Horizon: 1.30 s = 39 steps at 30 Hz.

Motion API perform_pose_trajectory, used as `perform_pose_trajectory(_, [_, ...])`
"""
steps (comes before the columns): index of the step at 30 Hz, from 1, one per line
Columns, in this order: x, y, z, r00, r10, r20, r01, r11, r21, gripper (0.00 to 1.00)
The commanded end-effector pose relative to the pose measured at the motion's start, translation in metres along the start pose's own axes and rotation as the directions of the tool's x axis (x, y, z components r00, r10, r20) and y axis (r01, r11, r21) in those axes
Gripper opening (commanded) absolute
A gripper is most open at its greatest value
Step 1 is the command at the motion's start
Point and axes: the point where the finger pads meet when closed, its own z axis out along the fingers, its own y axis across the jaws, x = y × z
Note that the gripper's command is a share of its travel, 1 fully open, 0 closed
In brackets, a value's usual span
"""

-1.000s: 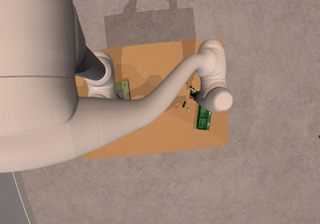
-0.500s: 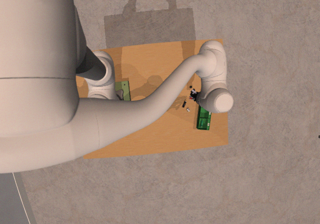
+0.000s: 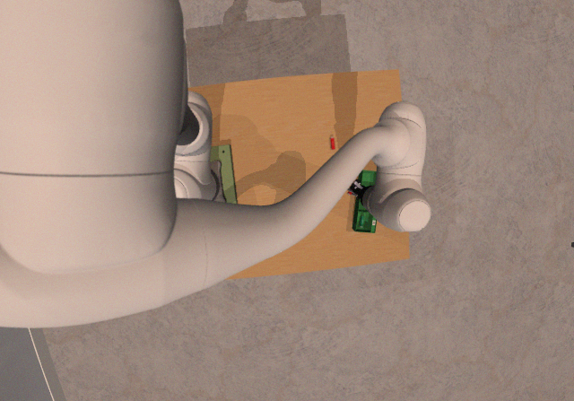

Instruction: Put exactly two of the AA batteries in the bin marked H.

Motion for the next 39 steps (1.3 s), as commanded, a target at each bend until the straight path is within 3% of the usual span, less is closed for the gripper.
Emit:
perform_pose_trajectory(1, [-0.009,0.023,0.001,1.0,-0.006,0.005,0.006,1.0,0.0,0.05])
perform_pose_trajectory(8, [-0.022,0.063,0.0,1.0,-0.006,0.005,0.006,1.0,0.0,0.05])
perform_pose_trajectory(12, [-0.023,0.066,0.0,1.0,-0.006,0.005,0.006,1.0,0.0,0.05])
perform_pose_trajectory(18, [-0.034,0.1,0.0,0.96,-0.281,0.005,0.281,0.96,0.0,0.05])
perform_pose_trajectory(25, [-0.048,0.14,0.0,0.852,-0.524,0.008,0.524,0.852,-0.001,0.05])
perform_pose_trajectory(29, [-0.049,0.143,0.0,0.809,-0.587,0.008,0.587,0.809,-0.001,0.05])
perform_pose_trajectory(30, [-0.049,0.143,0.0,0.755,-0.656,0.004,0.656,0.755,0.003,0.05])
perform_pose_trajectory(39, [-0.049,0.143,0.0,0.755,-0.656,0.004,0.656,0.755,0.003,0.05])
